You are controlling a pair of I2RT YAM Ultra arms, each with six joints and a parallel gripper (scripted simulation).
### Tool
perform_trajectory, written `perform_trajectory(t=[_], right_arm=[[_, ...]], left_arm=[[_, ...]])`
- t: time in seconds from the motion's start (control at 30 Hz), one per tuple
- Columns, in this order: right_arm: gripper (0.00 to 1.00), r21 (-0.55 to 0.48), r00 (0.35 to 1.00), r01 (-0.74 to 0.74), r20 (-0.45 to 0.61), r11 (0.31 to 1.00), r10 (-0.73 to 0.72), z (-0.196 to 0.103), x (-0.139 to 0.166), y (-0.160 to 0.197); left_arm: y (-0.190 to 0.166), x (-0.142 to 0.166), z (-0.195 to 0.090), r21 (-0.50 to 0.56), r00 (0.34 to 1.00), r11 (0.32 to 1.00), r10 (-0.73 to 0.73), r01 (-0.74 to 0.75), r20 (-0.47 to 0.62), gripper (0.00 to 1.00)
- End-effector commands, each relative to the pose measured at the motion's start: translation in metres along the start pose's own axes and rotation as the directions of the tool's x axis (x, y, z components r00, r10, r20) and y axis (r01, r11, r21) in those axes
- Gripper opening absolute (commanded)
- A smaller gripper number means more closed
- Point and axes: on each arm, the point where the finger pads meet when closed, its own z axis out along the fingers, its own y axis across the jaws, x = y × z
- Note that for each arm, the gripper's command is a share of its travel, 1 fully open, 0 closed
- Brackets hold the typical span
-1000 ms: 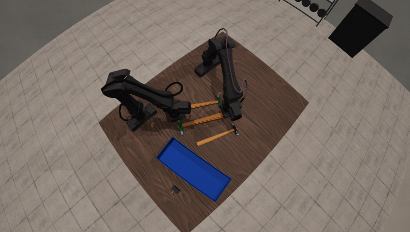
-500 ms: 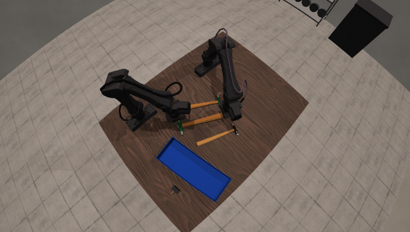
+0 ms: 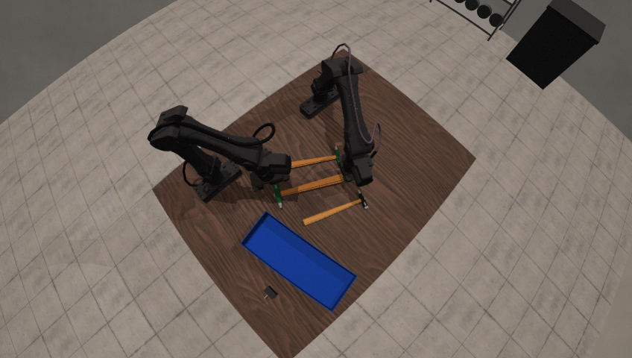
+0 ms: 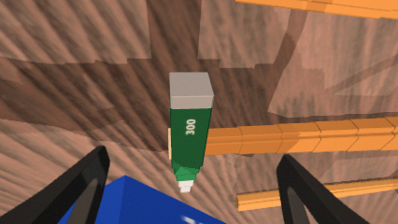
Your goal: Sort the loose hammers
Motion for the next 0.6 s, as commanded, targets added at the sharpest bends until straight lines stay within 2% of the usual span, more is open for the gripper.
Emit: perform_trajectory(t=[0.0, 0.17, 0.4, 0.57], right_arm=[[1.00, 0.010, 1.000, 0.006, 0.010, 1.000, -0.006, -0.031, -0.001, -0.003], [1.00, 0.007, 1.000, 0.003, 0.001, 1.000, -0.003, -0.047, 0.000, -0.003], [1.00, -0.048, 1.000, 0.007, 0.023, 0.999, -0.006, -0.031, -0.008, -0.001], [1.00, 0.037, 0.988, -0.146, 0.052, 0.989, 0.144, -0.030, -0.006, -0.013]], left_arm=[[-0.003, -0.005, 0.001, -0.001, 1.000, 1.000, 0.006, -0.006, 0.028, 0.27], [-0.003, -0.005, 0.001, -0.001, 1.000, 1.000, 0.006, -0.006, 0.028, 0.27], [-0.003, -0.005, 0.001, -0.001, 1.000, 1.000, 0.006, -0.006, 0.028, 0.27], [-0.003, -0.005, 0.001, -0.001, 1.000, 1.000, 0.006, -0.006, 0.028, 0.27]])
